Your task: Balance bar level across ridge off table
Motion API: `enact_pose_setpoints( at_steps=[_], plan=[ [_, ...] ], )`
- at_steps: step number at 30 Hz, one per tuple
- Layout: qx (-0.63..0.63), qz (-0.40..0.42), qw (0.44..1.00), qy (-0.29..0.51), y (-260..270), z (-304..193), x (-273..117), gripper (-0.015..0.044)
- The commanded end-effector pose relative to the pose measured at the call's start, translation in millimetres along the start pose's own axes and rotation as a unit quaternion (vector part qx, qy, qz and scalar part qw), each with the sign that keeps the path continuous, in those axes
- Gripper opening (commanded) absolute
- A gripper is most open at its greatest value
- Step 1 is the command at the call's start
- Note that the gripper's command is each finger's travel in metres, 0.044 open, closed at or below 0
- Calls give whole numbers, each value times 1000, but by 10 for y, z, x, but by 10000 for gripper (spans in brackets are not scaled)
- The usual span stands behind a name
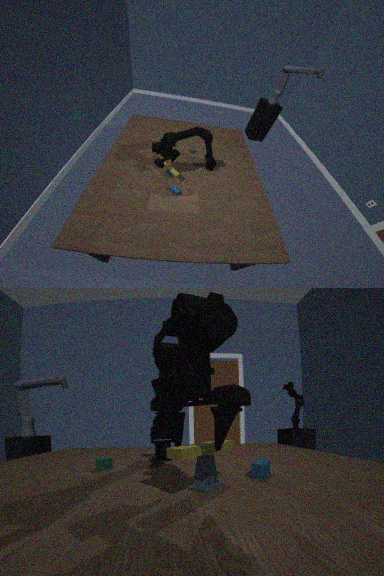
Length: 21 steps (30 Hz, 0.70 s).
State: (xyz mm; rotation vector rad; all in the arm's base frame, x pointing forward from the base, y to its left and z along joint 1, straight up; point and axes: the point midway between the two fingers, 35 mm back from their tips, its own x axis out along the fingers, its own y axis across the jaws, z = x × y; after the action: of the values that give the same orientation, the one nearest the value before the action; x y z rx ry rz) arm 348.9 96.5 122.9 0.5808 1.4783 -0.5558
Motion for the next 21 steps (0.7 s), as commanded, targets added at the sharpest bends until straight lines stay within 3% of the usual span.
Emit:
enact_pose_setpoints(
  at_steps=[1,7,21],
  plan=[
    [0,11,1000,-7,37,23,-277,440],
    [0,27,999,-17,-8,-9,-941,440],
    [0,28,999,-18,-11,-11,-961,440]
  ],
)
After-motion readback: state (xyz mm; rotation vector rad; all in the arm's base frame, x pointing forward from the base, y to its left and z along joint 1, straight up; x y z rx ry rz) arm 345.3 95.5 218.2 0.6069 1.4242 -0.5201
